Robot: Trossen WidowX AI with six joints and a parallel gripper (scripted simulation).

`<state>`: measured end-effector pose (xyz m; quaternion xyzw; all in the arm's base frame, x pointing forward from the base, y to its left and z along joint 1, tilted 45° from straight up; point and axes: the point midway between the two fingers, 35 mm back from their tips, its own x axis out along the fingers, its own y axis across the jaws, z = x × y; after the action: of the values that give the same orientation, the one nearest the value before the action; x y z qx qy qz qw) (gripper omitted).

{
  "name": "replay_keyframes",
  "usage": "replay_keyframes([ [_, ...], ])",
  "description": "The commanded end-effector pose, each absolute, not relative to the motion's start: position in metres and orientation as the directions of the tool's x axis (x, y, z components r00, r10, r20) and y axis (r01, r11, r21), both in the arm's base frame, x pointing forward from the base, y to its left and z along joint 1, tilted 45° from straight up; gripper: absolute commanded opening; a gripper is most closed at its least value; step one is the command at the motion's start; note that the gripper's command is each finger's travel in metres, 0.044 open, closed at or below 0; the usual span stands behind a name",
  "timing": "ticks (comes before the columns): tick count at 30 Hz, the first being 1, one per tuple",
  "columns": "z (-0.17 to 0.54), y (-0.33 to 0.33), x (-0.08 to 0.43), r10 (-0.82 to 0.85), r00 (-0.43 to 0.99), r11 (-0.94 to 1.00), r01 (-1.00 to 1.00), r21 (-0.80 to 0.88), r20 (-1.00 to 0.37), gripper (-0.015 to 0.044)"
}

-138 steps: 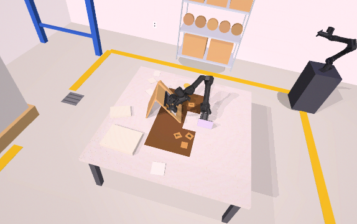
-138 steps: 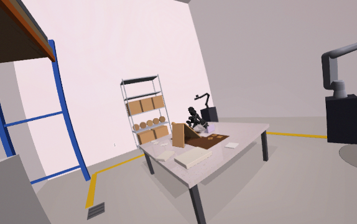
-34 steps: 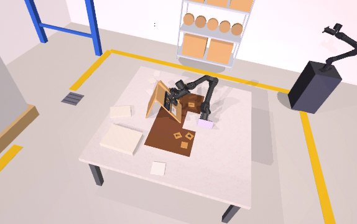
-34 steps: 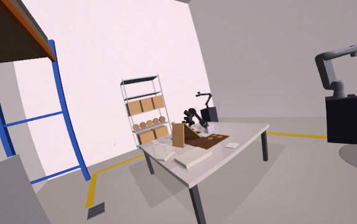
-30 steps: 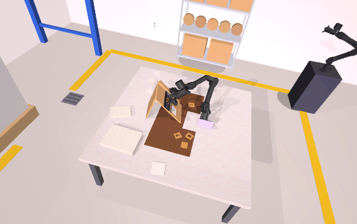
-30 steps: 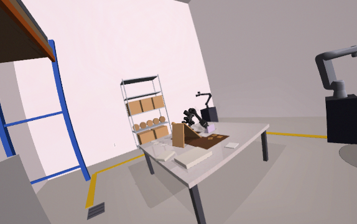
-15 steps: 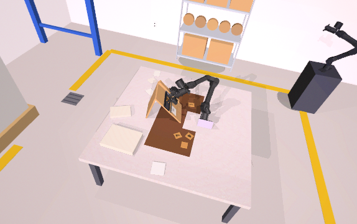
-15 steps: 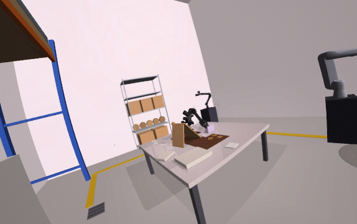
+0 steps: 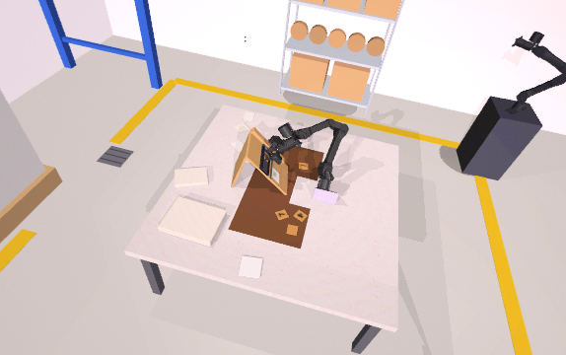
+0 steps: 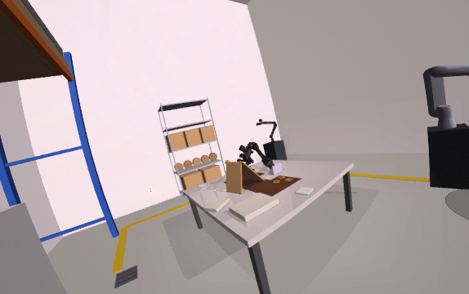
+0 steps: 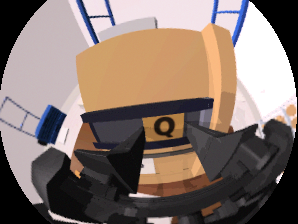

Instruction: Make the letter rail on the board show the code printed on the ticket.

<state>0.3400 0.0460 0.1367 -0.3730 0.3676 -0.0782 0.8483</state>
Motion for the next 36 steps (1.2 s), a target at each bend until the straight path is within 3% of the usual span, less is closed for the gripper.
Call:
replay_keyframes([
  [1, 0.14, 0.044, 0.341, -0.404, 0.719, 0.708, -0.145, -0.691, -0.566, 0.0],
  [24, 0.152, 0.032, 0.343, -0.405, 0.719, 0.708, -0.145, -0.691, -0.565, 0.0],
  [35, 0.153, 0.034, 0.34, -0.405, 0.719, 0.708, -0.145, -0.691, -0.565, 0.0289],
  [36, 0.154, 0.035, 0.339, -0.405, 0.719, 0.708, -0.145, -0.691, -0.566, 0.0295],
])
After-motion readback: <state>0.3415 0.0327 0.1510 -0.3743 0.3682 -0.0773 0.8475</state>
